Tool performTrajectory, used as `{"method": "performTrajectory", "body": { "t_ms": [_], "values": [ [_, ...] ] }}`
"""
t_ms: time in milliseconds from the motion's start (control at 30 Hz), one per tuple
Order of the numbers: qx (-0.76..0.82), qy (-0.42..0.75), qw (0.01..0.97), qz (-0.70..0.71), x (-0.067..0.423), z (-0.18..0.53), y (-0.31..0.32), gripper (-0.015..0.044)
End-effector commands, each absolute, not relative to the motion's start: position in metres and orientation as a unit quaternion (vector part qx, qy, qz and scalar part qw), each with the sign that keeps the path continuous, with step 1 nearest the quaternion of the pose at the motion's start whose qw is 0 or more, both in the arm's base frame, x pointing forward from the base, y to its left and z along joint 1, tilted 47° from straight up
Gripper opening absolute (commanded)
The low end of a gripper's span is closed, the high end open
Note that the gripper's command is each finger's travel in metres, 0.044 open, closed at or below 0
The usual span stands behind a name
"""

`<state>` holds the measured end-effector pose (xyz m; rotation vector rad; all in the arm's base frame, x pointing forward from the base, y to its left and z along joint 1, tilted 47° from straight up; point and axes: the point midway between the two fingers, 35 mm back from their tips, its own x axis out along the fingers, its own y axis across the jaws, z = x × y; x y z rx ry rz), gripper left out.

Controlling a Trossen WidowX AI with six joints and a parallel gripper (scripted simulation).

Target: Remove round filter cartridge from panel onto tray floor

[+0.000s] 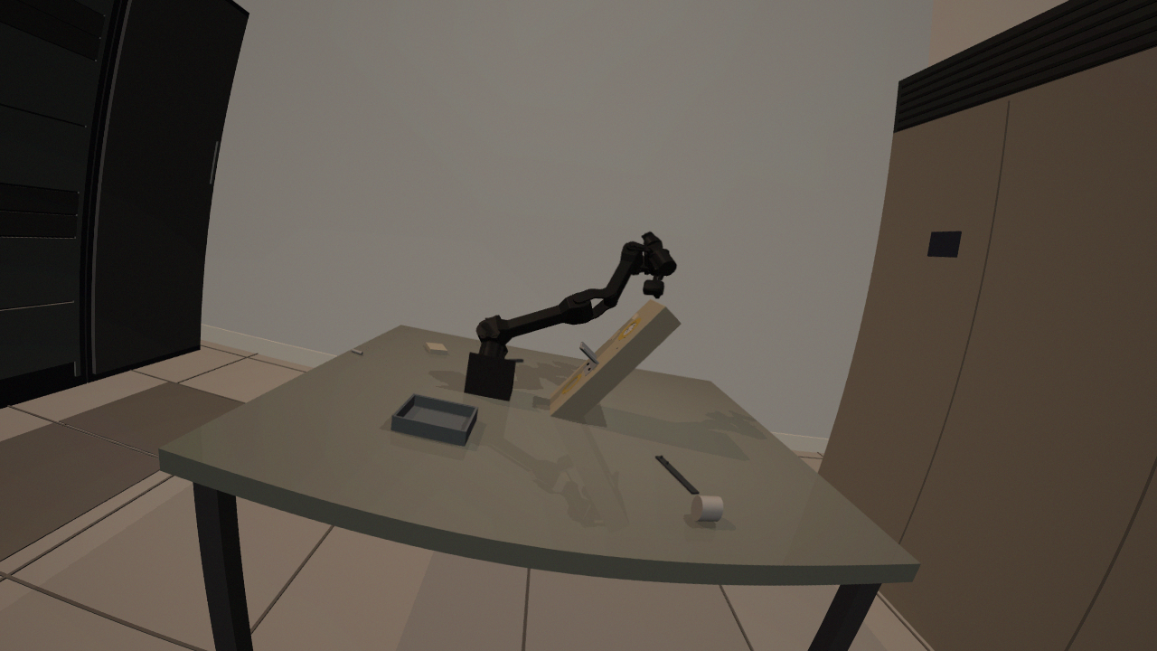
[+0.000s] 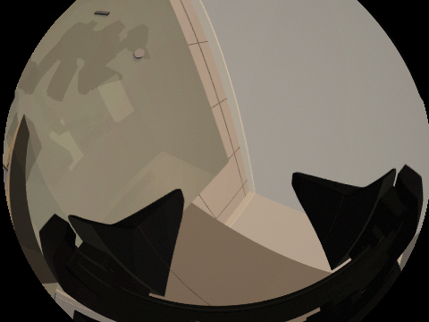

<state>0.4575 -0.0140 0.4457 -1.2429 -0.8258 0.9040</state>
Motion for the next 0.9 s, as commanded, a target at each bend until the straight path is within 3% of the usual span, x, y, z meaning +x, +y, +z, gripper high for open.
{"method": "performTrajectory", "body": {
  "t_ms": [0,367,633,867],
  "values": [
    [-0.547,-0.363,0.642,0.395,0.457,0.446,-0.015,0.0374],
    [-0.703,-0.347,0.590,0.193,0.399,0.523,-0.093,0.0093],
    [-0.806,-0.273,0.524,-0.027,0.316,0.593,-0.166,0.0093],
    [-0.864,-0.201,0.413,-0.205,0.223,0.649,-0.185,0.0093]
  ]
}}
